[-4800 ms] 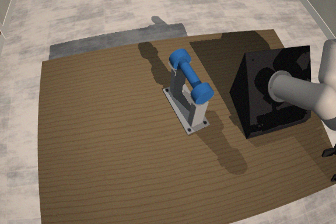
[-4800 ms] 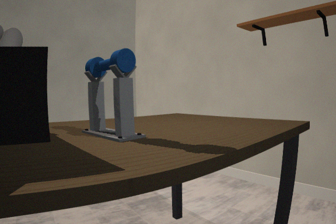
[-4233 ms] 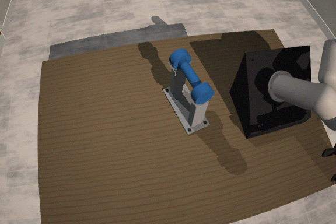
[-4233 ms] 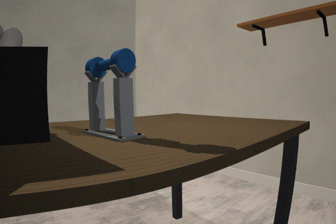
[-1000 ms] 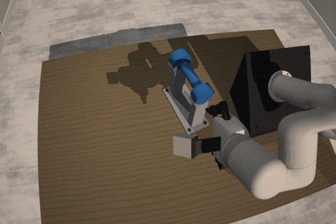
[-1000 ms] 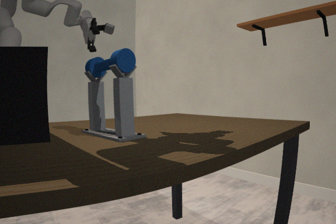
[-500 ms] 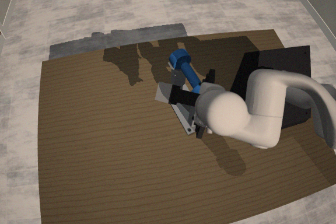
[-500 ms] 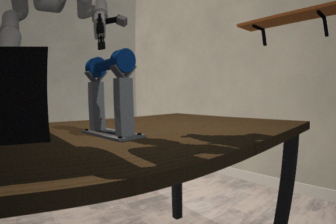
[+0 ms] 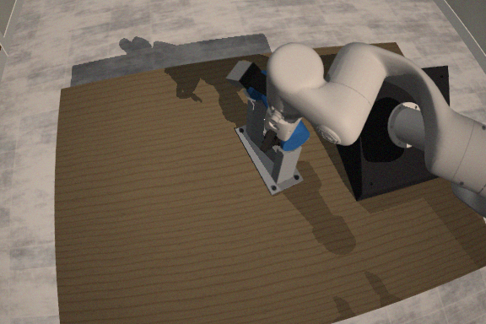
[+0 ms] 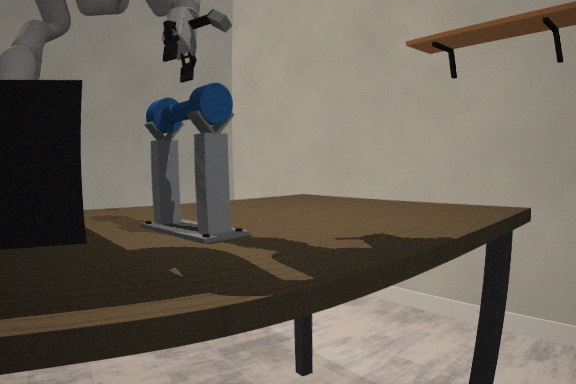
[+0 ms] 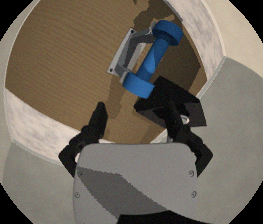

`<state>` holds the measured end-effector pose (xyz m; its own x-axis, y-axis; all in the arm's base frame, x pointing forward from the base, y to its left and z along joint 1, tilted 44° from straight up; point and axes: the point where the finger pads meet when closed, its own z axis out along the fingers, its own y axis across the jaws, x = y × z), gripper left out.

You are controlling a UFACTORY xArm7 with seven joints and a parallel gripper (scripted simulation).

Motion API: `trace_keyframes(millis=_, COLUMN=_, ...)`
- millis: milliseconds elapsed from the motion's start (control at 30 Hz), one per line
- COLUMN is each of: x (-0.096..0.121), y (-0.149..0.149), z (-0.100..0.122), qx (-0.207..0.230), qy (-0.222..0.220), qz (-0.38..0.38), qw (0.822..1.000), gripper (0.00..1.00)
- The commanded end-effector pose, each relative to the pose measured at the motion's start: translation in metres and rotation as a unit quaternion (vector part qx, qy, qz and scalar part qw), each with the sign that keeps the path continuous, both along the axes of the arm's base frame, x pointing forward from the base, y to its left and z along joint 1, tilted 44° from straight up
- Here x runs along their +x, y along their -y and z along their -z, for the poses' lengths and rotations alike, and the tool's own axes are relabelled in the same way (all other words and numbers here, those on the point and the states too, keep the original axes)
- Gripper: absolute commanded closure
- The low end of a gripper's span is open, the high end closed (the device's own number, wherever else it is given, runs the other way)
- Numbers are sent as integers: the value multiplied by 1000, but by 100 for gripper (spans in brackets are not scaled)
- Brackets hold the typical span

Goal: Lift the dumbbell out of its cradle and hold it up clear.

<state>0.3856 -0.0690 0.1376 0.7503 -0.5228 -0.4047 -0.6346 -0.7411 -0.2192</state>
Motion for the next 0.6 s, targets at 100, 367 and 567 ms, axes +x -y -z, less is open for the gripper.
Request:
trace_keyframes(millis=100, x=-4, y=24, z=31, qx=55, qy=-48, qz=103, qw=992, gripper=0)
trace_keyframes(millis=367, x=-10, y=45, z=57, qx=91, qy=-80, qz=189, qw=975, gripper=0)
trace_keyframes(millis=567, x=-16, y=62, z=76, qx=115, qy=-102, qz=252, qw=955, gripper=0)
